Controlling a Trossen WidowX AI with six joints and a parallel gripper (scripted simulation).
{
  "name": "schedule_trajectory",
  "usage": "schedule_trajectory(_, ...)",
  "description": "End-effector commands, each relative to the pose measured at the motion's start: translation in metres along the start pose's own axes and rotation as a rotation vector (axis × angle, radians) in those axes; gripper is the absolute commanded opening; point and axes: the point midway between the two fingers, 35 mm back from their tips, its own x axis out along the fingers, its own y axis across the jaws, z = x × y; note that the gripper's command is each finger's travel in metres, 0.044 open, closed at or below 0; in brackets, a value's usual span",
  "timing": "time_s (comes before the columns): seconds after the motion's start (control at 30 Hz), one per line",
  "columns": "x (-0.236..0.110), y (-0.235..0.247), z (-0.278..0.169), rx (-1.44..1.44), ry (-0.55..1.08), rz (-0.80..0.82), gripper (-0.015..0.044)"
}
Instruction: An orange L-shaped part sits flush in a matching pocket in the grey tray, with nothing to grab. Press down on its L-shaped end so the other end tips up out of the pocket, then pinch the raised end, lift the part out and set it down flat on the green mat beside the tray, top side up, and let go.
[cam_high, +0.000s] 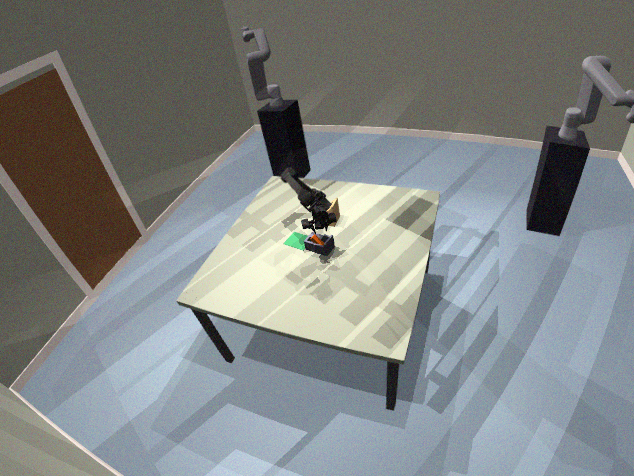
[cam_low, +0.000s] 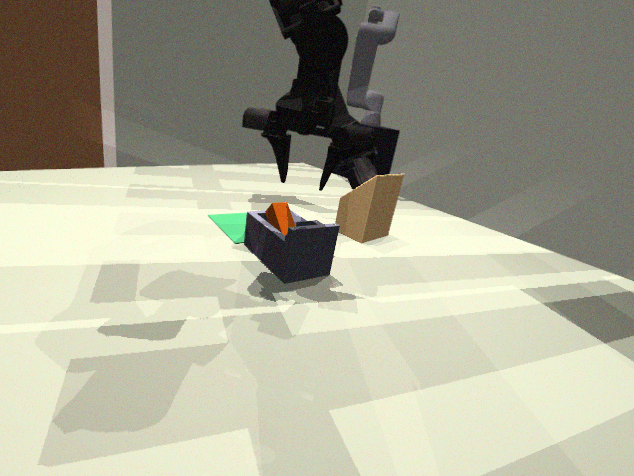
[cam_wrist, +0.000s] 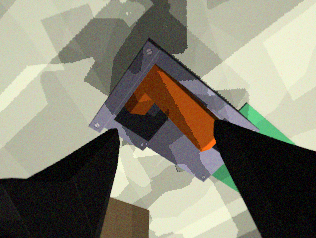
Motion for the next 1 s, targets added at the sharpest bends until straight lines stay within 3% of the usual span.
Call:
schedule_trajectory(0.0,-0.002,-0.027,-0.022,-0.626,0.008,-0.006,0.028)
schedule_trajectory(0.13,-0.002,-0.035,-0.029,-0.844,0.011,-0.004,0.028)
schedule_trajectory(0.57,-0.002,-0.035,-0.029,-0.844,0.011,-0.004,0.028)
schedule_trajectory(0.97,0.03,-0.036,-0.029,-0.844,0.012,-0.005,0.028)
